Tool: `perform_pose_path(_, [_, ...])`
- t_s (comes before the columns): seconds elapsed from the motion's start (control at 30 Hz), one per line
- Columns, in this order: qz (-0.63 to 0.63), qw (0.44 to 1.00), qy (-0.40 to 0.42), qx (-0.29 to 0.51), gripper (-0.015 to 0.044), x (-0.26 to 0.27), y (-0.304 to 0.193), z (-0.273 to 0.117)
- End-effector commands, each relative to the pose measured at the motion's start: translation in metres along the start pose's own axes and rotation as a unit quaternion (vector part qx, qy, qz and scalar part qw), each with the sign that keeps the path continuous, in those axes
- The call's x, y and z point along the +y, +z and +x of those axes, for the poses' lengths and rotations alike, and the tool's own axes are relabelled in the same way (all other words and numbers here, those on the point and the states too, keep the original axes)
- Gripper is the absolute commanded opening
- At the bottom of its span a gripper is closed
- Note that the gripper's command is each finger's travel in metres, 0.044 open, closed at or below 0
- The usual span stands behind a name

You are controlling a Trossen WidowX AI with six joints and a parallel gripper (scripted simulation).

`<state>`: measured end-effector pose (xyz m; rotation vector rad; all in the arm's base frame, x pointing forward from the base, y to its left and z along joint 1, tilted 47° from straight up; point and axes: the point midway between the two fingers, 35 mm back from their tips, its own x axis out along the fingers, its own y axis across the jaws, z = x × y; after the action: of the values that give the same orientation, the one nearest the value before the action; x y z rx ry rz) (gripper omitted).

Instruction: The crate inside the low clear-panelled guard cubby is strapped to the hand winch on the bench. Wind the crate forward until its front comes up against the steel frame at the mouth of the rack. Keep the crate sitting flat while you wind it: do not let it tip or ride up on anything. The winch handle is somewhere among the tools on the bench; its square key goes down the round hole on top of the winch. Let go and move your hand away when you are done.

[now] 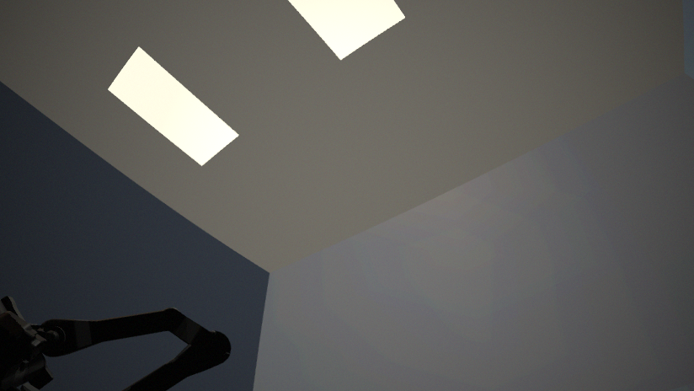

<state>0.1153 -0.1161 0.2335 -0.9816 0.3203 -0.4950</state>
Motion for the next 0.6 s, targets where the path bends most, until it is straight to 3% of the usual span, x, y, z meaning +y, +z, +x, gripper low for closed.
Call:
perform_pose_path(0.0, [0.0, 1.0, 0.001, 0.001, 0.0426, -0.001, 0.0, 0.0])
perform_pose_path(0.23, [-0.036, 0.996, 0.074, 0.038, 0.044, -0.014, -0.008, 0.02])
perform_pose_path(0.57, [-0.195, 0.935, 0.286, 0.076, 0.044, 0.004, -0.022, 0.067])
